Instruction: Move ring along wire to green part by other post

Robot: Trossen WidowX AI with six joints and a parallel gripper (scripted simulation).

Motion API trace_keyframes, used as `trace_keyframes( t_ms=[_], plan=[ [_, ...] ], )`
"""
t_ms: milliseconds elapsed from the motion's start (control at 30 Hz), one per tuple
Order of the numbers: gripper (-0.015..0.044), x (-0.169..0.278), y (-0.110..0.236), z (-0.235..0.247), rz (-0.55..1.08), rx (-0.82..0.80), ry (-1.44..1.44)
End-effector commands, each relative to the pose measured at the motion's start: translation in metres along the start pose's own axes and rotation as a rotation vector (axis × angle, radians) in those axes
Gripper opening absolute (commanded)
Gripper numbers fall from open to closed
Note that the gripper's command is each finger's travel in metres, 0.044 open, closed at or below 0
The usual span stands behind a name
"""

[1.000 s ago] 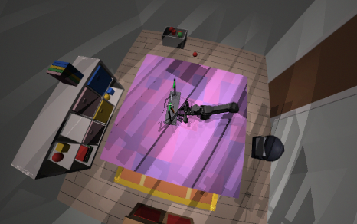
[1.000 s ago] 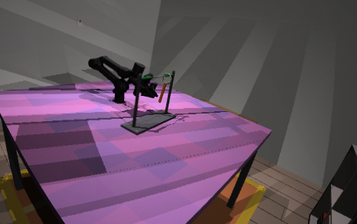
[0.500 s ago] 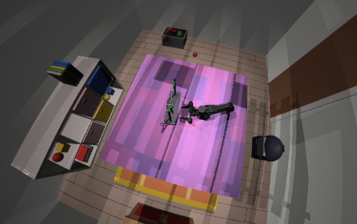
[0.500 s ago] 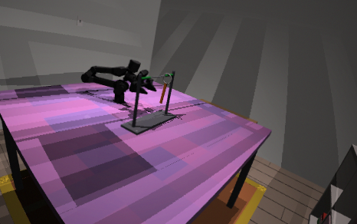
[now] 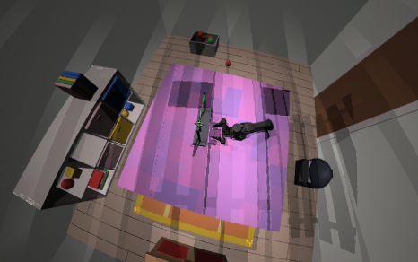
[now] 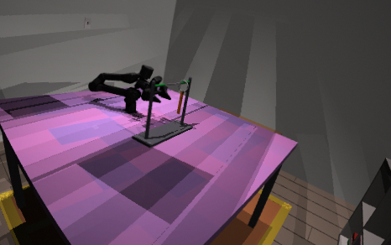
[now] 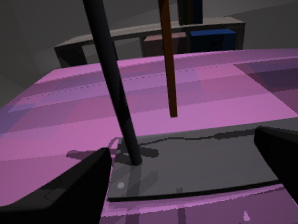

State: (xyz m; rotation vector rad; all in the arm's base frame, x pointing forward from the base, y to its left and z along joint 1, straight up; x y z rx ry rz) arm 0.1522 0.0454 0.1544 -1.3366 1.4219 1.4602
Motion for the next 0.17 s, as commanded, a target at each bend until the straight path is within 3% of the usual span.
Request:
trace_keyframes(
  t_ms=[0, 133],
  plan=[
    [0.044, -0.0009, 0.0009, -0.0007, -0.006, 0.004, -0.008],
    [0.044, -0.0009, 0.0009, -0.0007, -0.006, 0.004, -0.008]
  ],
)
Point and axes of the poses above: the point midway between the two fingers, 35 mm back from their tips, its own y axis back along the fingers, its own z axis across the jaws, x = y × z, the point moved 4 cm from there along y, back along the fingers, and after that the axes turned 9 degrees about y, right-handed, at the moved point
